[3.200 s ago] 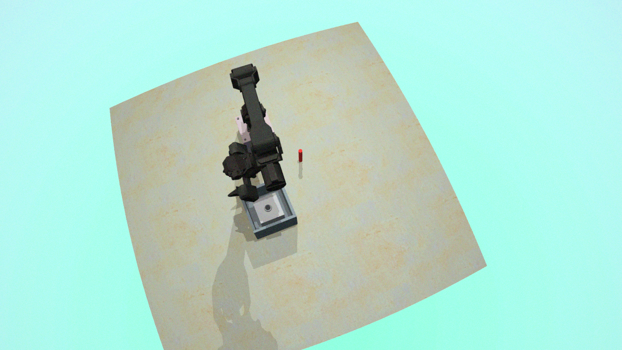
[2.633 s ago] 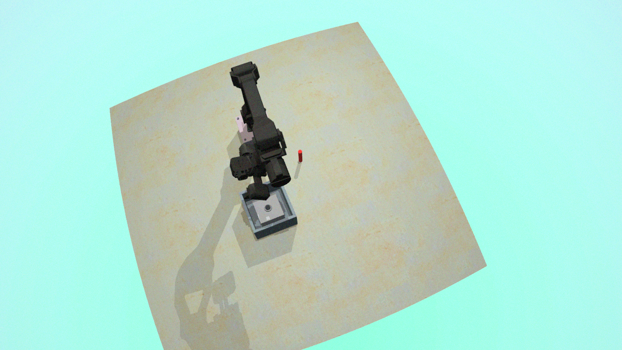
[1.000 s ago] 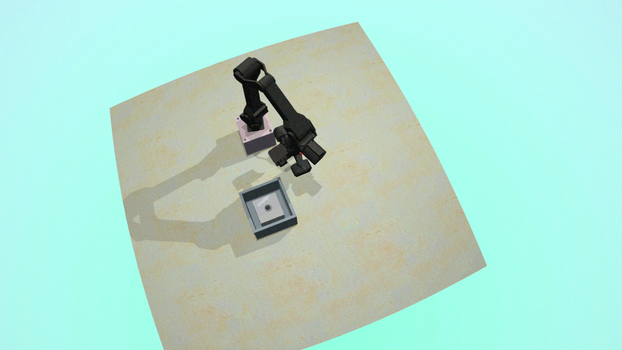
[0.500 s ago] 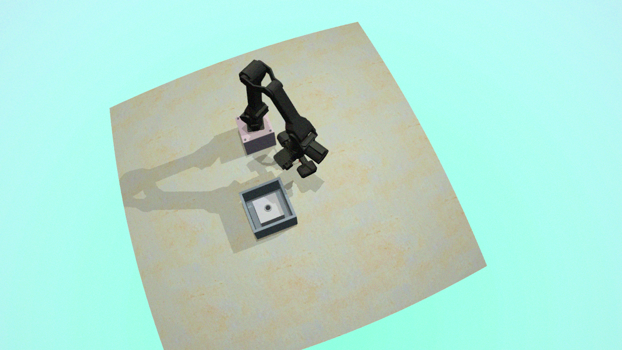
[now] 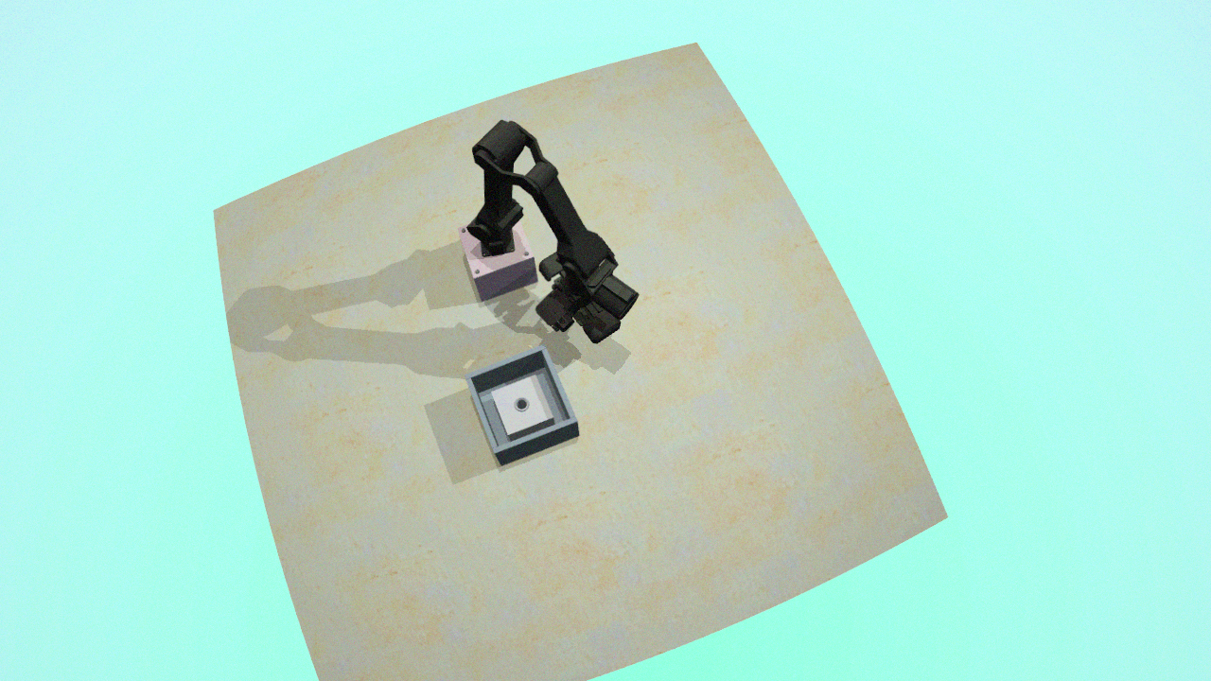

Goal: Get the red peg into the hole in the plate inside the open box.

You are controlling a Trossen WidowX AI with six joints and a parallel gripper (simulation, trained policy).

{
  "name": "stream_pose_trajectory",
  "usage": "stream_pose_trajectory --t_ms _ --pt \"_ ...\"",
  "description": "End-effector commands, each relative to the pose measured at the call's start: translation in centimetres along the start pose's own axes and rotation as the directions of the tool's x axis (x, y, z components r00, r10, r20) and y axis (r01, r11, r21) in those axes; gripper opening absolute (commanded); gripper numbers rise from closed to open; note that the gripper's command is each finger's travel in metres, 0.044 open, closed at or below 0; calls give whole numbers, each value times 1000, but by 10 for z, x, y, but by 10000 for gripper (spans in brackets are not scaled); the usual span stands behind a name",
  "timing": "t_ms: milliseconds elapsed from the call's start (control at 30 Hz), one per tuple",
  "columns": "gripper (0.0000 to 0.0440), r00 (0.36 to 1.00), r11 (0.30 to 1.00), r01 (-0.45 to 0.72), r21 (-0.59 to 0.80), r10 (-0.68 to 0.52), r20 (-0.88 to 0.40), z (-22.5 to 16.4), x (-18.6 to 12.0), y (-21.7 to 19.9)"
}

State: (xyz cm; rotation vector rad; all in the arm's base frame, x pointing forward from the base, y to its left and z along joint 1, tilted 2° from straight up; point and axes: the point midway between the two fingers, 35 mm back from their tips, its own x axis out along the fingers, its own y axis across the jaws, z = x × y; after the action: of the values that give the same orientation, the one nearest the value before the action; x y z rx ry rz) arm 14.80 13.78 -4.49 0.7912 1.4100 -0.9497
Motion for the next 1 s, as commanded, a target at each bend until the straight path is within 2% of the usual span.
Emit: stream_pose_trajectory --t_ms 0,100,967 --pt "72 1000 1000 12 -17 -12 -19 -1 -1 1" --pt "4 999 999 21 -26 -22 -36 -1 -2 3" --pt "0 983 977 -99 -190 125 134 43 -83 43"
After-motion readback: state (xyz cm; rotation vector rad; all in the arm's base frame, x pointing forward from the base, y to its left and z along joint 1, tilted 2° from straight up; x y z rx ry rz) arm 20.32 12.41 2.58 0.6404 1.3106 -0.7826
